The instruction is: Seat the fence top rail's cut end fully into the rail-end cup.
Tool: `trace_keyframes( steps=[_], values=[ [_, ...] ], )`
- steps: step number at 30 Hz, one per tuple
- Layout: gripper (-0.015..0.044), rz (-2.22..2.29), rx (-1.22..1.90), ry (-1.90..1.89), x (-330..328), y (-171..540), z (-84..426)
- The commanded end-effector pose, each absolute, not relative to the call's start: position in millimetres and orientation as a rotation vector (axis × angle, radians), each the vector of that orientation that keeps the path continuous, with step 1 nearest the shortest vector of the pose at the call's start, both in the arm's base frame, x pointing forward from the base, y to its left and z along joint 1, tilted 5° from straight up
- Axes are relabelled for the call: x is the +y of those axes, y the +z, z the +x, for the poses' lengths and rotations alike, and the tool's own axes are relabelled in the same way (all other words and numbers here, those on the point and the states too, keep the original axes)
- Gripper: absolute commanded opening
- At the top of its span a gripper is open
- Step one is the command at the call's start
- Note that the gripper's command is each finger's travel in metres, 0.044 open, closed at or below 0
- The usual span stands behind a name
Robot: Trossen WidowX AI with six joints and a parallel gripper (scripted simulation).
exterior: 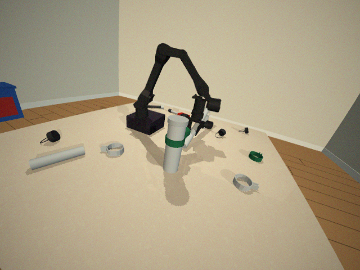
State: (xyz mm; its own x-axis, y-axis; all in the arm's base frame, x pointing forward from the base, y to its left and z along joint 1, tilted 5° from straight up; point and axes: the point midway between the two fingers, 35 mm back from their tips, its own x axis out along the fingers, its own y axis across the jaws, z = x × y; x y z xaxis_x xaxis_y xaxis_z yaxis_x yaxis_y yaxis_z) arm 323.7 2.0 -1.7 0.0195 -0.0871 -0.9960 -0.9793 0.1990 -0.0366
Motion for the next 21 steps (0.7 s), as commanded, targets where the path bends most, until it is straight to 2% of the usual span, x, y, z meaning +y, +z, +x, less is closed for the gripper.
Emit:
trace_keyframes(
  steps=[1,13,21],
  values=[
    [0.0000,-1.160,1.355,0.987,-1,8,326],
    [0.0000,-1.317,1.525,0.884,-28,70,324],
    [0.0000,-1.327,1.534,0.878,-29,74,324]
  ],
)
